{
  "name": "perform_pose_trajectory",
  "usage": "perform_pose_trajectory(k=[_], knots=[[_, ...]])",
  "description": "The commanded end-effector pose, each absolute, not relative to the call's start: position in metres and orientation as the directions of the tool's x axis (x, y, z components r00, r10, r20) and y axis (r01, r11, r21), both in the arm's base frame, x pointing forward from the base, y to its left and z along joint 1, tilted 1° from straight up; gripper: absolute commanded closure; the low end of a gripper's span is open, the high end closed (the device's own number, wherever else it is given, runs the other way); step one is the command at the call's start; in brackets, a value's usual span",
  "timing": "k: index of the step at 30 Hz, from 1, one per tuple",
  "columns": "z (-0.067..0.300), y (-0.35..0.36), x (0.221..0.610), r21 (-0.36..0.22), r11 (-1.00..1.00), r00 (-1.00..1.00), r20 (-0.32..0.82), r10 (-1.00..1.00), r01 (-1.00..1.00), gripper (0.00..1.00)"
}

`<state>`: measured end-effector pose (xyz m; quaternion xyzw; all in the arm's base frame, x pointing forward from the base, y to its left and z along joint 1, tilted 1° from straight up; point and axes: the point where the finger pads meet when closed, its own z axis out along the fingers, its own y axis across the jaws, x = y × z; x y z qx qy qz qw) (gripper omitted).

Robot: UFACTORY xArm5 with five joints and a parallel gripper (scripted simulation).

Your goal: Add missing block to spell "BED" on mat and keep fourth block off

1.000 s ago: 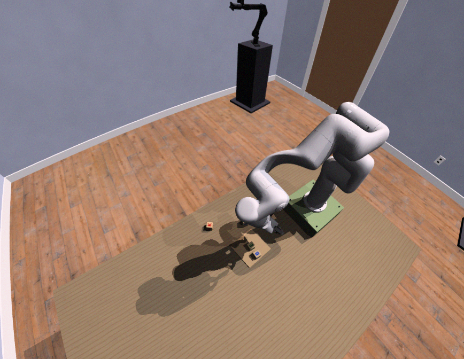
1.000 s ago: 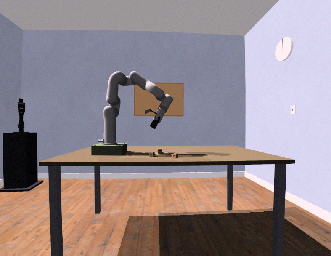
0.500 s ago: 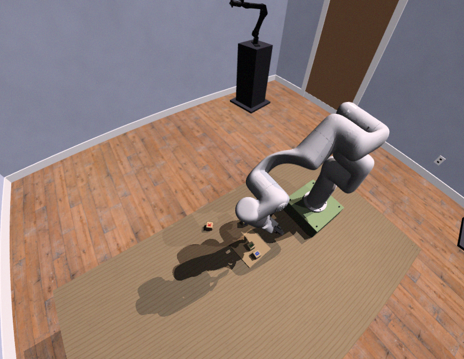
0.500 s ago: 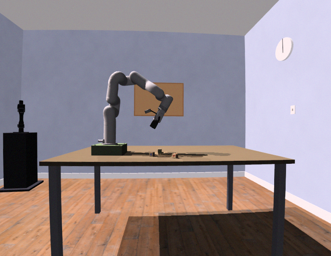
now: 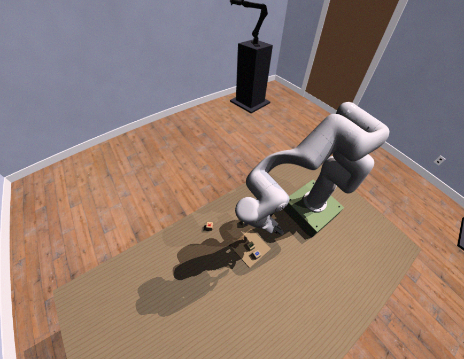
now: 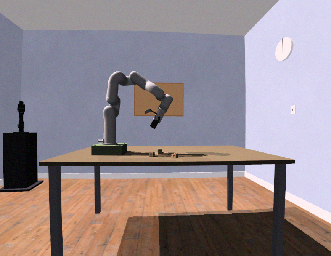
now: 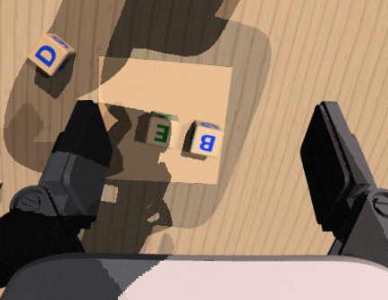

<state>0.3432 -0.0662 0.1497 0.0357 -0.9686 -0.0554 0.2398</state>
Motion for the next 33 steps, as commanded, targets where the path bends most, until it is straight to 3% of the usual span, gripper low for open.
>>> perform_pose_trajectory(k=[1,8,11,15,17,19,22,33], knots=[[0.151,-0.066,0.344,0.124,0.991,-0.884,0.458,-0.095,-0.043,0.0],[0.147,-0.066,0.345,0.114,0.993,-0.885,0.46,-0.075,-0.025,0.0],[0.125,-0.065,0.353,0.046,0.994,-0.88,0.471,0.064,0.097,0.0],[0.107,-0.064,0.359,-0.009,0.981,-0.864,0.473,0.173,0.192,0.0],[0.107,-0.064,0.359,-0.009,0.981,-0.864,0.473,0.173,0.192,0.0],[0.09,-0.062,0.363,-0.063,0.957,-0.839,0.468,0.278,0.283,0.0],[0.078,-0.061,0.366,-0.097,0.935,-0.817,0.462,0.345,0.34,0.0],[0.077,-0.061,0.366,-0.102,0.932,-0.814,0.461,0.354,0.348,0.0]])
